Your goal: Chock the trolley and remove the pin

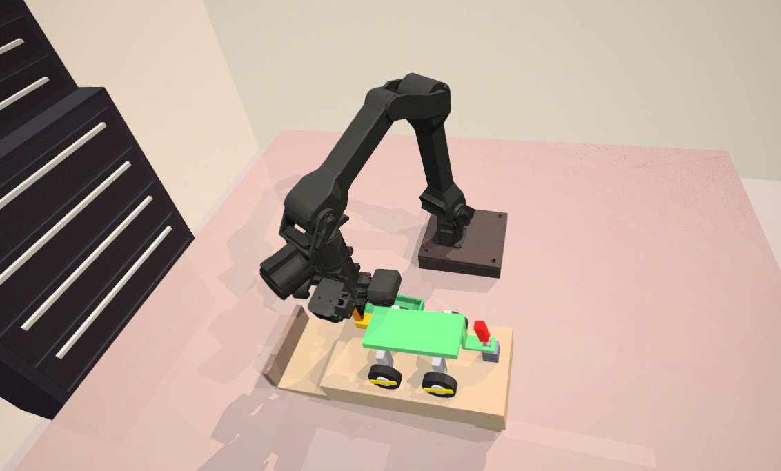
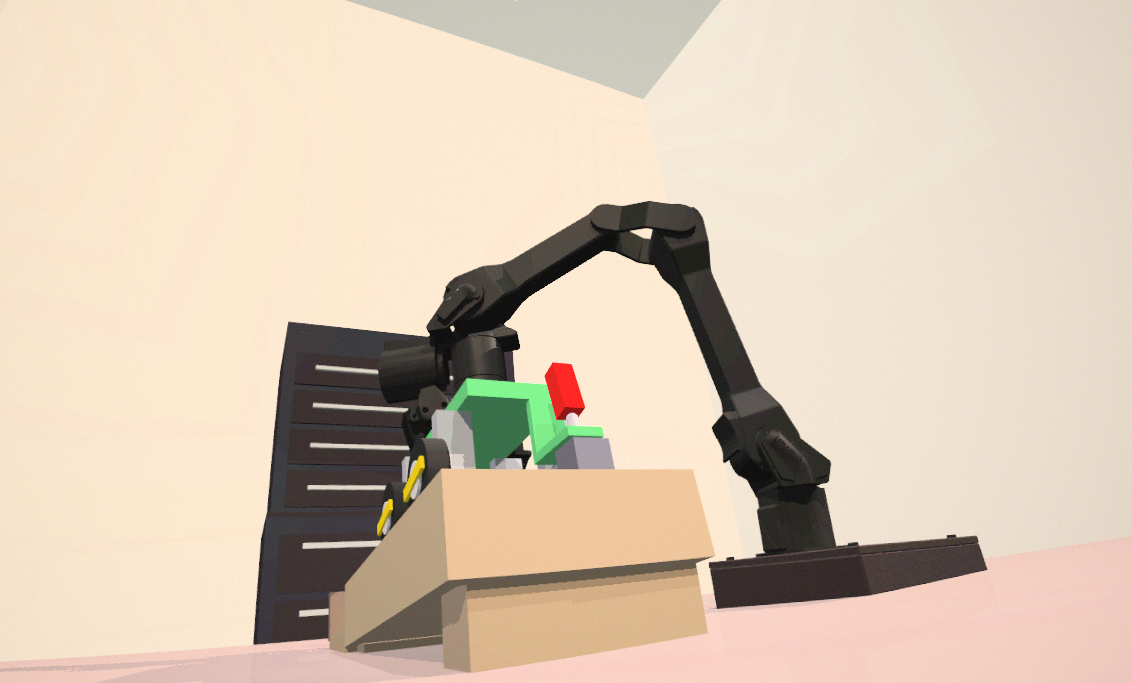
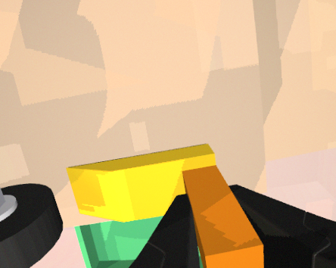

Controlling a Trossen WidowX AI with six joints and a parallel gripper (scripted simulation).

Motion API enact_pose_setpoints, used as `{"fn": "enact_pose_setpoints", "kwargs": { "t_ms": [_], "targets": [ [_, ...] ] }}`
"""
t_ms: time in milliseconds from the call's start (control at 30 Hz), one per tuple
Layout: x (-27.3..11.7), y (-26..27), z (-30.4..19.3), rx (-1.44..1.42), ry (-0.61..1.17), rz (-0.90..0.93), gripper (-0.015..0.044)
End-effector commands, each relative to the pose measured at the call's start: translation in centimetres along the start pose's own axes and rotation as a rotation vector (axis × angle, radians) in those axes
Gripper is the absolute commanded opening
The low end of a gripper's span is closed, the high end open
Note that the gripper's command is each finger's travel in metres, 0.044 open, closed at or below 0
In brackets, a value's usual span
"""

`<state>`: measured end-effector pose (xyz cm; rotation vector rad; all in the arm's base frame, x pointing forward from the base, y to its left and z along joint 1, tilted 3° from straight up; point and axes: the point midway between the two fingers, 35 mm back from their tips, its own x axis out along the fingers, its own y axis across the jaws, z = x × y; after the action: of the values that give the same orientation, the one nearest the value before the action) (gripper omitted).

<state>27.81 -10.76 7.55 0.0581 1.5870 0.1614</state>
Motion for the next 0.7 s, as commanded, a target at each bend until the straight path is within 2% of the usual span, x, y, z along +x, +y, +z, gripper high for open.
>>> {"fn": "enact_pose_setpoints", "kwargs": {
  "t_ms": [0,667],
  "targets": [
    [-0.1,0.6,0.0,-0.003,-0.005,0.002,0.0],
    [-0.1,2.2,0.0,-0.003,-0.005,0.004,0.0]
  ]
}}
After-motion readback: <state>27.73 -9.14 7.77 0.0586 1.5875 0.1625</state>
